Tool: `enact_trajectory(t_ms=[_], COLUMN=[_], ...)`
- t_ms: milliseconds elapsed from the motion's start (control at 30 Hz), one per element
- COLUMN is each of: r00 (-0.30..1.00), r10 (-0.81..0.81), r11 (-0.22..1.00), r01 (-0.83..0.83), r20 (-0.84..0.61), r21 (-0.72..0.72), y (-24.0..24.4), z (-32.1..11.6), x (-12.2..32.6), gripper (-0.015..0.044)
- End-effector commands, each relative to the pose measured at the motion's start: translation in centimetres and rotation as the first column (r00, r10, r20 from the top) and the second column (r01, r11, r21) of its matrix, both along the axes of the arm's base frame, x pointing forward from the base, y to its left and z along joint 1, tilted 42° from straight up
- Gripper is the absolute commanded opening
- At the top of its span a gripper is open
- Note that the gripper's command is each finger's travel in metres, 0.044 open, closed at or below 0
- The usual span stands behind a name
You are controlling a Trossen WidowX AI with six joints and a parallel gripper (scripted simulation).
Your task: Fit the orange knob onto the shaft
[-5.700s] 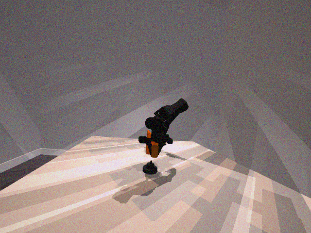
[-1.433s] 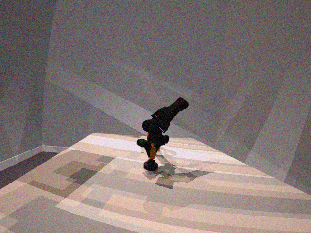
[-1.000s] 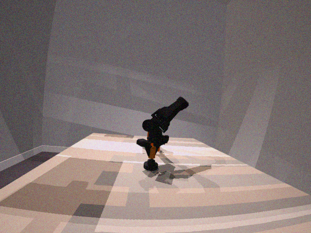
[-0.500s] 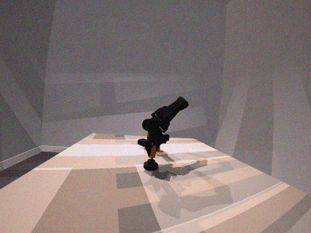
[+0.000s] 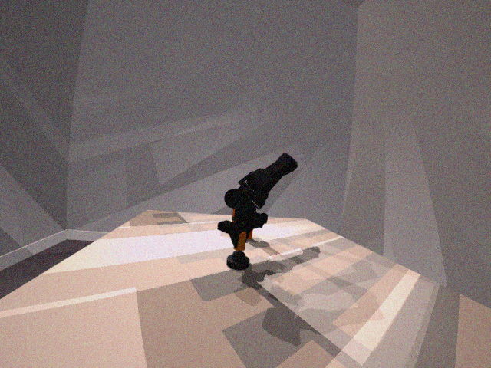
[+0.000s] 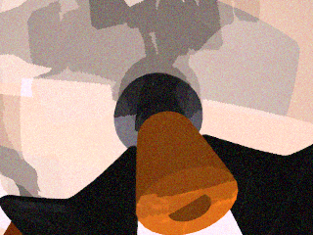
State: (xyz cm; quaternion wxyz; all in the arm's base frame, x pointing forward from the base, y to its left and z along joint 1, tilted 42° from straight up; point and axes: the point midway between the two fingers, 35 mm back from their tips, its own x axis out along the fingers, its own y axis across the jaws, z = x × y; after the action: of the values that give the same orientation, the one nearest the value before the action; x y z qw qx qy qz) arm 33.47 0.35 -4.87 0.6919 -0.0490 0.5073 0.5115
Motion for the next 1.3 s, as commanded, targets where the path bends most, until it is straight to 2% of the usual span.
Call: enact_trajectory(t_ms=[0, 467, 733, 1267], r00=[1.000, 1.000, 0.977, 0.977], r10=[0.001, 0.001, 0.157, 0.157], r11=[1.000, 1.000, 0.987, 0.987], r01=[-0.001, -0.001, -0.158, -0.158], r20=[0.007, 0.007, 0.143, 0.144], r21=[-0.002, -0.002, -0.006, -0.006], y=[-0.02, -0.34, -0.23, -0.21], z=[-0.06, 0.28, 0.22, 0.10], x=[0.11, -0.21, -0.54, -0.20], gripper=[0.0000, 0.0000, 0.0000, 0.0000])
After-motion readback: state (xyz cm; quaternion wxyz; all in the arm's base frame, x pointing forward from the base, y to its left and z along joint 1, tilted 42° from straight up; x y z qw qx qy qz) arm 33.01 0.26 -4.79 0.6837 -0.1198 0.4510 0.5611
